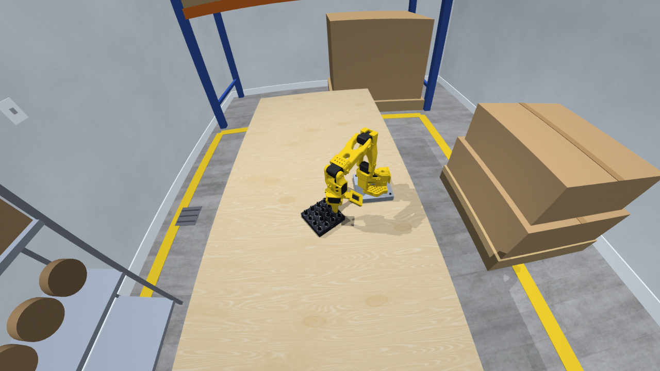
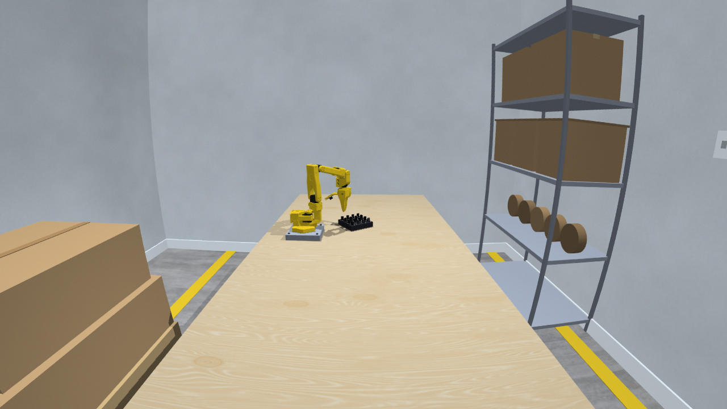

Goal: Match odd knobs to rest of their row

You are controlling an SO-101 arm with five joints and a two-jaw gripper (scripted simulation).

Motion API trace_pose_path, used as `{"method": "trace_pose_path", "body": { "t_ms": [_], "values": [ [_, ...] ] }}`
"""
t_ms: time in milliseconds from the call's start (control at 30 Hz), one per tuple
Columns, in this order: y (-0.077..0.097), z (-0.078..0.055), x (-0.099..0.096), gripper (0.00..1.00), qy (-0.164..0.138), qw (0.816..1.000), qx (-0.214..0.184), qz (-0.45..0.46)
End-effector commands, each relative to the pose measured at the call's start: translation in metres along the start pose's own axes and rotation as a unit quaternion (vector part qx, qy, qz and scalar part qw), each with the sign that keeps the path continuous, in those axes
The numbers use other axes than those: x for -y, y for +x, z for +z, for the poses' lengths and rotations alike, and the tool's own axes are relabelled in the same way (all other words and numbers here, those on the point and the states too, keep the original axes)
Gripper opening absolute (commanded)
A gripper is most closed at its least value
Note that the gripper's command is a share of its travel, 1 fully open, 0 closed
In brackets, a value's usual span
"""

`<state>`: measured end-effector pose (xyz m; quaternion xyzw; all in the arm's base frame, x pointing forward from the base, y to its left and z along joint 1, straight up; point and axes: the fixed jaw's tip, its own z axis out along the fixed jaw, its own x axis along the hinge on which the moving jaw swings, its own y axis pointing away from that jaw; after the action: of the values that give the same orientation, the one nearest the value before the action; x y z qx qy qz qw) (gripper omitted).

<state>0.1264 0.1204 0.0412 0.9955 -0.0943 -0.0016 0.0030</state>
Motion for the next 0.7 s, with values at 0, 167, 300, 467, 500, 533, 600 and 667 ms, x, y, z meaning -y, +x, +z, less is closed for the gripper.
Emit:
{"method": "trace_pose_path", "body": {
  "t_ms": [0, 167, 300, 467, 500, 533, 600, 667],
  "values": [
    [-0.0037, -0.003, -0.0054, 0.08, 0.003, 1.0, -0.001, 0.003],
    [-0.0052, -0.0032, -0.0075, 0.08, 0.003, 1.0, -0.001, 0.003],
    [-0.0059, -0.0033, -0.0087, 0.08, 0.003, 1.0, -0.001, 0.003],
    [-0.006, -0.0033, -0.0087, 0.08, 0.003, 1.0, -0.001, 0.004],
    [-0.006, -0.0033, -0.0088, 0.08, 0.003, 1.0, -0.001, 0.004],
    [-0.0059, -0.0033, -0.0088, 0.08, 0.003, 1.0, -0.001, 0.004],
    [-0.0059, -0.0033, -0.0088, 0.08, 0.003, 1.0, -0.001, 0.006],
    [-0.0059, -0.0033, -0.0089, 0.08, 0.003, 1.0, -0.001, 0.007]
  ]
}}
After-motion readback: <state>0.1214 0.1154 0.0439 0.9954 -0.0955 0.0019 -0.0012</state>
